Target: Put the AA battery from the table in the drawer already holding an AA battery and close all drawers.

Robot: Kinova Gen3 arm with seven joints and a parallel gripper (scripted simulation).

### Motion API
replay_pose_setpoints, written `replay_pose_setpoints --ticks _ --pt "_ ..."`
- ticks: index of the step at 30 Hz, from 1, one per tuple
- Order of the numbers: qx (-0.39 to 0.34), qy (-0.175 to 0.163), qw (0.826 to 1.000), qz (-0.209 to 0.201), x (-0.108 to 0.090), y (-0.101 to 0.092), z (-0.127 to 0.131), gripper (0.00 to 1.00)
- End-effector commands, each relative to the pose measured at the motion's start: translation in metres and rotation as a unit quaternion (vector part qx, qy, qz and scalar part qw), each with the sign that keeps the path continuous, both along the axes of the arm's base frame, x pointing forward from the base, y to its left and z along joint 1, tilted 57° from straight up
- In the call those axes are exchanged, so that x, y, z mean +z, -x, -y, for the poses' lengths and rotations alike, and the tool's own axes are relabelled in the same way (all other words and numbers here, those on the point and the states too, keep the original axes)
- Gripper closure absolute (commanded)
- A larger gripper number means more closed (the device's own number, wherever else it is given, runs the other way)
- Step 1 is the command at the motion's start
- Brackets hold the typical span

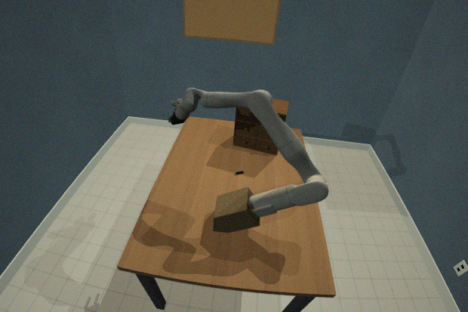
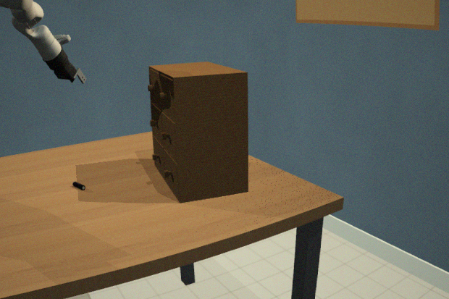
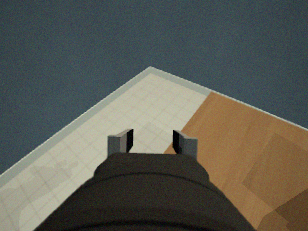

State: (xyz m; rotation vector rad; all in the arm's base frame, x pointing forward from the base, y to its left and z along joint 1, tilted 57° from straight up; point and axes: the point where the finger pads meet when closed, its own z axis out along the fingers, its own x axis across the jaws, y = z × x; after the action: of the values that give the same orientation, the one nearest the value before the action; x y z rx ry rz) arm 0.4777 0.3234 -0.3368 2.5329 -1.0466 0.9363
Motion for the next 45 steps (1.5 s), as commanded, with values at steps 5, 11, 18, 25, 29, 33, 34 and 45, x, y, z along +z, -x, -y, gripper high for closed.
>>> replay_pose_setpoints --ticks 5,11,18,25,29,33,34,45 --pt "0.001 -0.001 1.0 0.001 0.001 -0.001 -0.002 0.0" --pt "0.001 -0.001 1.0 0.001 0.001 -0.001 -0.002 0.0" --pt "0.001 -0.001 1.0 0.001 0.001 -0.001 -0.002 0.0" --pt "-0.019 0.004 1.0 0.009 0.024 -0.004 0.001 0.0" --pt "-0.056 0.014 0.998 0.023 0.066 -0.009 0.01 0.0" --pt "-0.097 0.025 0.994 0.036 0.114 -0.01 0.02 0.0" --pt "-0.097 0.025 0.994 0.036 0.114 -0.01 0.02 0.0" --pt "-0.221 0.06 0.972 0.061 0.256 0.013 0.063 0.0"
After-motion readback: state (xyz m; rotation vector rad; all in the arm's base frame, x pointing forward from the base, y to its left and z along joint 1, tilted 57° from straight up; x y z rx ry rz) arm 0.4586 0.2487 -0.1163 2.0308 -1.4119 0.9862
